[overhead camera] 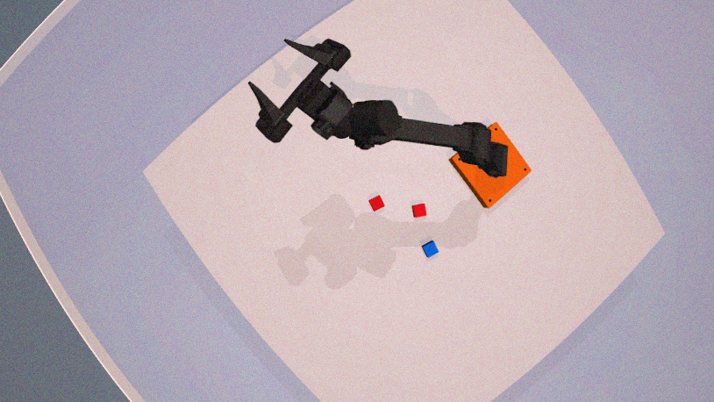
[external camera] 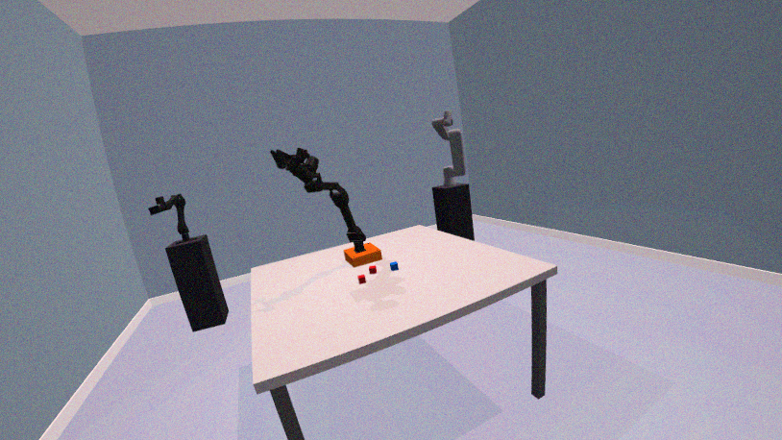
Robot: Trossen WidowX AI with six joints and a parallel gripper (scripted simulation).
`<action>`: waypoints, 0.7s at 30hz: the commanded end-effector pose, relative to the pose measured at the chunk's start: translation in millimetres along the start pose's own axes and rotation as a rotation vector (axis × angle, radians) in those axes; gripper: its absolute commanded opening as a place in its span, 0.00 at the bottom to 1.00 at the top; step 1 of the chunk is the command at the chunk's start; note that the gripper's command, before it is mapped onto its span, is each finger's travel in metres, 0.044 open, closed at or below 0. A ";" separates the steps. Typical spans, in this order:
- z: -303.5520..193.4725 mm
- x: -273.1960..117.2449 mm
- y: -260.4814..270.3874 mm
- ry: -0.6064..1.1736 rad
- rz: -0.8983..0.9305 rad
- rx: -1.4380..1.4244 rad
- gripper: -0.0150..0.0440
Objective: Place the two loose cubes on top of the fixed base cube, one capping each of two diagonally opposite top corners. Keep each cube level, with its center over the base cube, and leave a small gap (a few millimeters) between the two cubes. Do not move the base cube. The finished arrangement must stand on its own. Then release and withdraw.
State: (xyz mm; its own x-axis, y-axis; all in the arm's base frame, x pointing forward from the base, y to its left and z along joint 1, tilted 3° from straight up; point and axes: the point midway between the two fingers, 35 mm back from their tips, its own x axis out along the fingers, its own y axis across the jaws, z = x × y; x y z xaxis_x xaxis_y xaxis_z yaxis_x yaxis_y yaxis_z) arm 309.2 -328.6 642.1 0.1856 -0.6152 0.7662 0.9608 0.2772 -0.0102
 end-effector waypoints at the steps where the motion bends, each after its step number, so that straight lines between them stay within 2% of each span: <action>1: -1.8 -0.5 2.0 0.008 0.007 -0.001 0.89; 5: -37.8 -16.3 40.5 0.161 0.144 -0.012 0.71; 12: -107.7 -80.6 112.4 0.490 0.429 -0.035 0.70; 21: -172.0 -212.5 169.6 0.932 0.777 -0.082 0.70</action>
State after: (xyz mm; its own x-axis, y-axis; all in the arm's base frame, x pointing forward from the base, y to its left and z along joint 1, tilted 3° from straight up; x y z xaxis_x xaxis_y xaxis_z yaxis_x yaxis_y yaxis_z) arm 465.6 -296.0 399.0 0.7488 -0.6564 -0.0916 0.5971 0.7281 -0.3365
